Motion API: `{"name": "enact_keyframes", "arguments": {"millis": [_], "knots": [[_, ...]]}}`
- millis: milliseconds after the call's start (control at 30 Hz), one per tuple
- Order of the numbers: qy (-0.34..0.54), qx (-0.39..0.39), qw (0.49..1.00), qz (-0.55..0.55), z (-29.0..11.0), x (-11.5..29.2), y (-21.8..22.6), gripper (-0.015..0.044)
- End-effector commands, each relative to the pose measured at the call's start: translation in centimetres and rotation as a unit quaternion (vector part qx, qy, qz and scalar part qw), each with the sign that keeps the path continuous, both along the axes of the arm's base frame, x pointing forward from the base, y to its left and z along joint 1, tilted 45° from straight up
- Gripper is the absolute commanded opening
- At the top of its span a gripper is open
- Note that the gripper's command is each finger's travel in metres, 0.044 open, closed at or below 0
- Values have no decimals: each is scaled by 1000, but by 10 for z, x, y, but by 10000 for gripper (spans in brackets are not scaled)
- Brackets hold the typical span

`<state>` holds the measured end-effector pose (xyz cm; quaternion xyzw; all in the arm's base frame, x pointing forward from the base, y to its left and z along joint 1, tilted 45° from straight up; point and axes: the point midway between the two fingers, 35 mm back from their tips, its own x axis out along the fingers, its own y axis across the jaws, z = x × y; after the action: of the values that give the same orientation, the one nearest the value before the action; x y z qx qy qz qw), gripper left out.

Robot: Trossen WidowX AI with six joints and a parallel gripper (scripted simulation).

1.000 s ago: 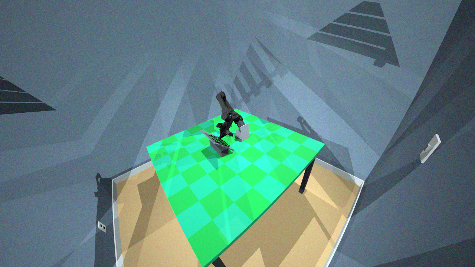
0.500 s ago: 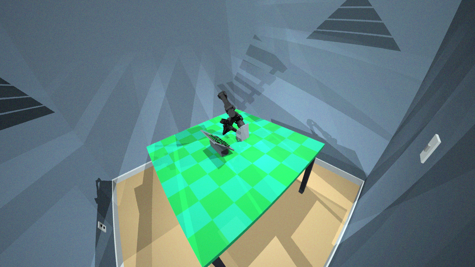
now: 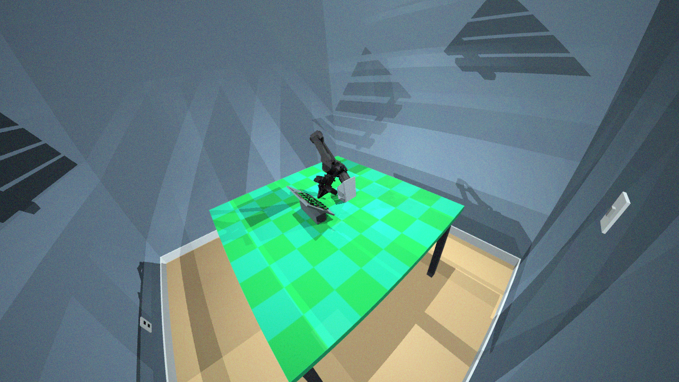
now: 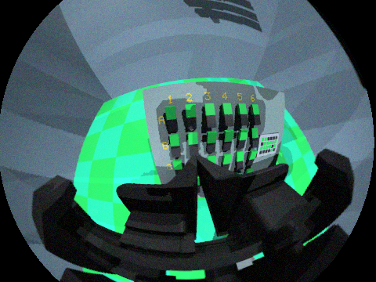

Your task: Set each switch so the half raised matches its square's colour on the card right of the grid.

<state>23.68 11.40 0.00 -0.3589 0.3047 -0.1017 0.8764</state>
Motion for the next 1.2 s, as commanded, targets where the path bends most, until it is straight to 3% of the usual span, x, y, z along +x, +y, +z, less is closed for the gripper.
{"name": "enact_keyframes", "arguments": {"millis": [0, 1167], "knots": [[0, -4, 1000, 1, -2, 2, -4, 0], [-1, -5, 1000, 1, -13, 19, -13, 0]]}}
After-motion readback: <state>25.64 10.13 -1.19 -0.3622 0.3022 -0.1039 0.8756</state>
